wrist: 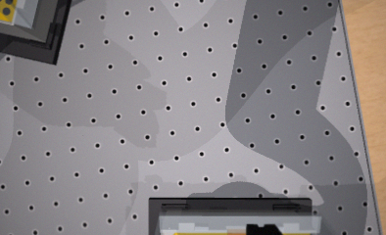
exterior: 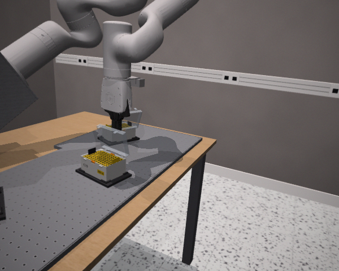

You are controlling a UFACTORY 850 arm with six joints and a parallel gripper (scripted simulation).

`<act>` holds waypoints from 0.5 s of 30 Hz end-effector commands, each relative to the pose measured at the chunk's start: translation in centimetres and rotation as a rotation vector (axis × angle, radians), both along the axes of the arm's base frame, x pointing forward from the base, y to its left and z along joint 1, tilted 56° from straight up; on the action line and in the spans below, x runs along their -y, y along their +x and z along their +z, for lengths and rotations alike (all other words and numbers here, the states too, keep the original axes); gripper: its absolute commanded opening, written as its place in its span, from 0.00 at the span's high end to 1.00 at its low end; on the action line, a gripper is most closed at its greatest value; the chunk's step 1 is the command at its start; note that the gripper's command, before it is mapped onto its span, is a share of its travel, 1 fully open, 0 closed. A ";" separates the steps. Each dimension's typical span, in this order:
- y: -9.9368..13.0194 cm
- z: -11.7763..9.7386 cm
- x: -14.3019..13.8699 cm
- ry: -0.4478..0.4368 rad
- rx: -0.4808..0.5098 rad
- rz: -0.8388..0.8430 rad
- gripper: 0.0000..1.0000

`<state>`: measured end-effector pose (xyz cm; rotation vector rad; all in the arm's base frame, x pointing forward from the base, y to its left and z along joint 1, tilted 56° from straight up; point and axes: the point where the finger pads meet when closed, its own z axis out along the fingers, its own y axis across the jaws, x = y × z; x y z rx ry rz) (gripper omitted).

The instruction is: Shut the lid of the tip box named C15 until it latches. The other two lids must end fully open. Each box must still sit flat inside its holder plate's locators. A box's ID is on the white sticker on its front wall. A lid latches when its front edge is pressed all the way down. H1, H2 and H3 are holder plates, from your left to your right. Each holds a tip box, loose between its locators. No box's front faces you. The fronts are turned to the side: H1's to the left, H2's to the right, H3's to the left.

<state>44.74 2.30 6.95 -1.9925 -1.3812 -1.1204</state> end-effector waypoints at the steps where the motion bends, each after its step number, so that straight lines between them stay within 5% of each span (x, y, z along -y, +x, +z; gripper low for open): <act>1: -0.1 -0.3 0.3 0.000 0.001 -0.001 1.00; 15: -0.3 -1.3 1.2 0.000 0.001 -0.001 1.00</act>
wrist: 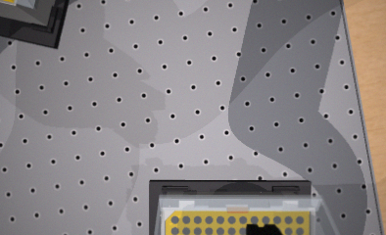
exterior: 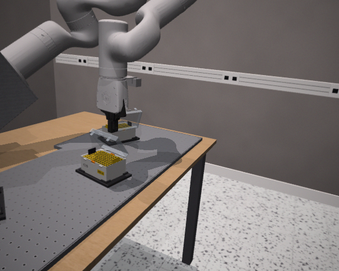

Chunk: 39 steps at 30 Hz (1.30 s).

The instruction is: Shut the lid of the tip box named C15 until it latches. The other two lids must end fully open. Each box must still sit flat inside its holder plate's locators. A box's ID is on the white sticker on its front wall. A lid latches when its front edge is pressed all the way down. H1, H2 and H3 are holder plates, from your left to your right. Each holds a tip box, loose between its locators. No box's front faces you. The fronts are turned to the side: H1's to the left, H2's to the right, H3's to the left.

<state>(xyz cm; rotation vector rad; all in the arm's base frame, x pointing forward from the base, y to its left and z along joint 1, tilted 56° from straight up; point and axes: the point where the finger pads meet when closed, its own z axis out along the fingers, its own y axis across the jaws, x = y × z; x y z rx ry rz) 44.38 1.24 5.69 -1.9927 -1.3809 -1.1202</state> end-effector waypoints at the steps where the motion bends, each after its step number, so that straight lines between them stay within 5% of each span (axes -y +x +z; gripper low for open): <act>1: 0.0 -0.1 0.1 0.000 0.001 0.000 1.00; 39: -1.5 2.3 3.3 0.000 0.001 0.000 1.00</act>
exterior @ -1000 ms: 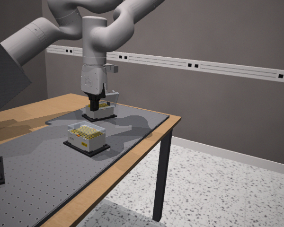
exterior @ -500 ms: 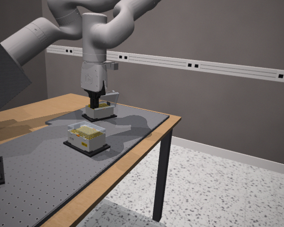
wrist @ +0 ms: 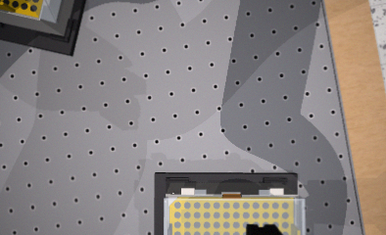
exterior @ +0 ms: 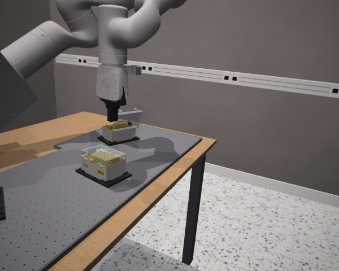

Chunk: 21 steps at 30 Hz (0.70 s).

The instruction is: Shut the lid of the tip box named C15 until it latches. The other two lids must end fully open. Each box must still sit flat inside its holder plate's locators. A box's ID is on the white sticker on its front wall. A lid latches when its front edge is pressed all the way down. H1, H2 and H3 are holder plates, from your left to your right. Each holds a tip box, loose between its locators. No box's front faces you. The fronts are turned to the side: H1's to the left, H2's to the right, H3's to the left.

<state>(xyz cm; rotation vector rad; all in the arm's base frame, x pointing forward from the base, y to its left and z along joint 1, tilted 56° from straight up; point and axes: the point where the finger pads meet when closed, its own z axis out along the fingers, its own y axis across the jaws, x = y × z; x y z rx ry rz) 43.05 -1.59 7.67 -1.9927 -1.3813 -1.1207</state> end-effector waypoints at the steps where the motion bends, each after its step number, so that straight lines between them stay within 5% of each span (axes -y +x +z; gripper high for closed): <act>1: -0.2 0.3 0.4 0.000 0.001 0.000 1.00; 21: -0.6 1.0 1.4 0.000 0.000 0.000 1.00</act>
